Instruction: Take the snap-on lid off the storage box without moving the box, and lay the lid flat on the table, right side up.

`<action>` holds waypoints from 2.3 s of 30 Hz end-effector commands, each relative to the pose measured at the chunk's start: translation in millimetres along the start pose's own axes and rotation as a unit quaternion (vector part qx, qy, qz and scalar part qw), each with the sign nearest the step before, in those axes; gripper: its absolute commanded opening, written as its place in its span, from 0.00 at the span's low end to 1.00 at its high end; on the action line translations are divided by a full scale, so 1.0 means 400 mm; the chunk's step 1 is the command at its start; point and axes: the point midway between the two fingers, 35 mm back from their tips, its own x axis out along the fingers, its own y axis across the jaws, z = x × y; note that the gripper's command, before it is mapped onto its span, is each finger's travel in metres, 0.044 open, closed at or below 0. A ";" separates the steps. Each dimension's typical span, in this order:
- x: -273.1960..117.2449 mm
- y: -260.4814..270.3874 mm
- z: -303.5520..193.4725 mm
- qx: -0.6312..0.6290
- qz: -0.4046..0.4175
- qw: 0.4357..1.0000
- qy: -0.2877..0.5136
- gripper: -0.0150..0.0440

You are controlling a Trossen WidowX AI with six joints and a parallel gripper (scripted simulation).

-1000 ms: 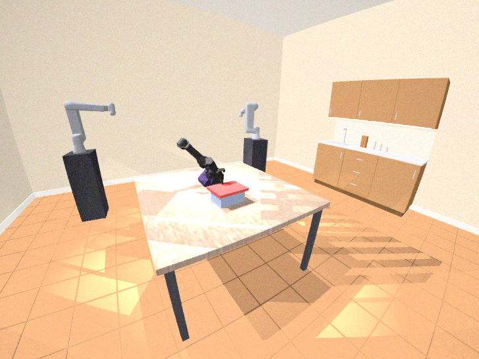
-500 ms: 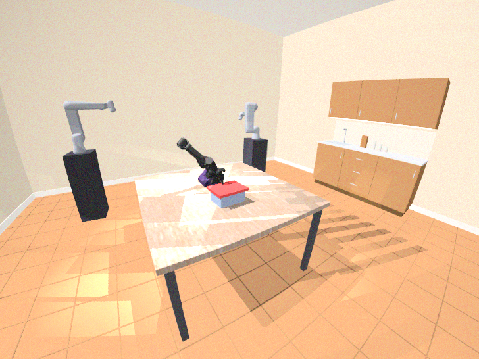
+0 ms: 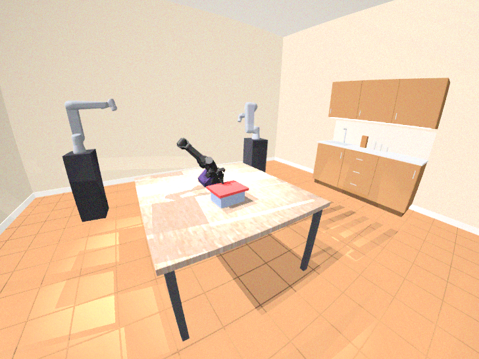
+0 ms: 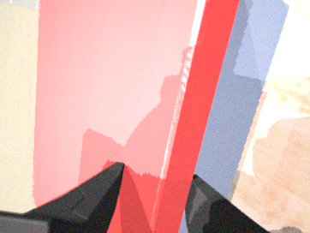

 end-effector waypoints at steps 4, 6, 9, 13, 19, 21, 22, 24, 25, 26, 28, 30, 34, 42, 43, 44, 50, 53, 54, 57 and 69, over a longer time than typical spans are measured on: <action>-0.006 0.006 -0.001 0.001 0.002 1.000 -0.001 0.25; -0.006 0.006 -0.001 0.001 0.002 1.000 -0.001 0.25; -0.008 0.007 -0.001 0.001 0.002 1.000 -0.001 0.25; -0.009 0.009 -0.001 0.001 0.002 1.000 -0.001 0.25; -0.012 0.011 -0.001 0.001 0.002 1.000 -0.001 0.25; -0.012 0.011 -0.001 0.001 0.002 1.000 -0.001 0.25; -0.013 0.012 -0.001 0.001 0.002 1.000 -0.001 0.25; -0.013 0.012 -0.001 0.001 0.002 1.000 -0.001 0.25; -0.014 0.013 -0.001 0.001 0.002 1.000 -0.001 0.25; -0.014 0.013 -0.001 0.001 0.002 1.000 -0.001 0.25; -0.015 0.014 -0.001 0.001 0.002 1.000 -0.001 0.25; -0.015 0.015 -0.001 0.001 0.002 1.000 -0.001 0.25; -0.017 0.016 -0.001 0.001 0.002 1.000 -0.001 0.25; -0.019 0.019 -0.001 0.001 0.002 1.000 -0.001 0.25; -0.020 0.020 -0.001 0.001 0.002 1.000 -0.001 0.25; -0.020 0.020 -0.001 0.001 0.002 1.000 -0.001 0.25; -0.020 0.024 -0.001 0.001 0.002 1.000 -0.001 0.25; -0.020 0.024 -0.001 0.000 0.003 1.000 0.000 0.25; -0.020 0.024 -0.001 0.000 0.003 1.000 0.000 0.25; -0.019 0.024 -0.001 0.000 0.003 1.000 0.000 0.25; -0.018 0.026 -0.001 0.000 0.004 1.000 0.000 0.25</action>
